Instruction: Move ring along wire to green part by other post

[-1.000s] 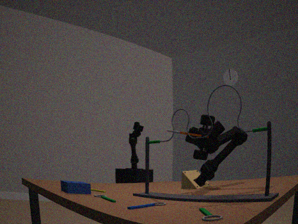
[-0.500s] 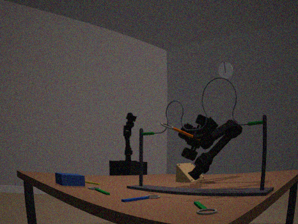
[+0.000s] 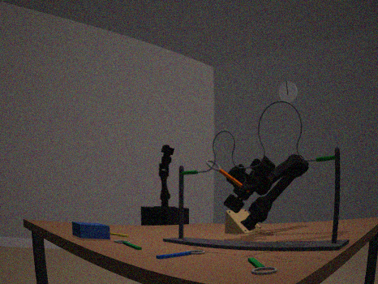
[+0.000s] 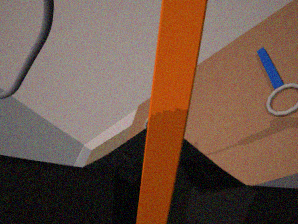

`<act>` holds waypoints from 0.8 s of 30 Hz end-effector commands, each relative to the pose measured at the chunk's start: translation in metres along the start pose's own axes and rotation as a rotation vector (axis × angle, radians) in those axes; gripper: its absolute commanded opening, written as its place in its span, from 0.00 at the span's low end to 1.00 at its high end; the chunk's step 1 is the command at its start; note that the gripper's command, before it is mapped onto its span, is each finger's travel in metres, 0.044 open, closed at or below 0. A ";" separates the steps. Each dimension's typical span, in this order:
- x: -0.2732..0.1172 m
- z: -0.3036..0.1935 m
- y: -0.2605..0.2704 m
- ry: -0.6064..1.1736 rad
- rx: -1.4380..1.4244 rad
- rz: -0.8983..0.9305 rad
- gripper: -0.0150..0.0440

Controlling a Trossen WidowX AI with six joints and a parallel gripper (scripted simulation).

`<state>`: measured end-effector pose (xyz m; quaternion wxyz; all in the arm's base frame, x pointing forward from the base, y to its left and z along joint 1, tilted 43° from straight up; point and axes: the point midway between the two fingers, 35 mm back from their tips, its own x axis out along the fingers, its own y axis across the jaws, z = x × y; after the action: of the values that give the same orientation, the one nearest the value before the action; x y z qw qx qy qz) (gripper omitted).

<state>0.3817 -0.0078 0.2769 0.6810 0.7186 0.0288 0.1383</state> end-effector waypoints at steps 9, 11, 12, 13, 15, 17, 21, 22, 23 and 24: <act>-0.006 0.002 -0.032 0.022 -0.155 -0.083 0.00; -0.007 0.002 -0.036 0.025 -0.180 -0.094 0.00; -0.007 0.003 -0.038 0.027 -0.192 -0.099 0.00; -0.008 0.003 -0.040 0.029 -0.204 -0.105 0.00; -0.009 0.004 -0.044 0.032 -0.229 -0.116 0.00; -0.010 0.005 -0.048 0.035 -0.253 -0.127 0.00; -0.012 0.007 -0.056 0.042 -0.301 -0.149 0.00; -0.012 0.008 -0.058 0.043 -0.313 -0.154 0.00; -0.013 0.009 -0.060 0.045 -0.326 -0.160 0.00; -0.014 0.009 -0.062 0.047 -0.338 -0.166 0.00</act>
<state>0.3817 -0.0137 0.2254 0.7870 0.6033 0.0694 0.1084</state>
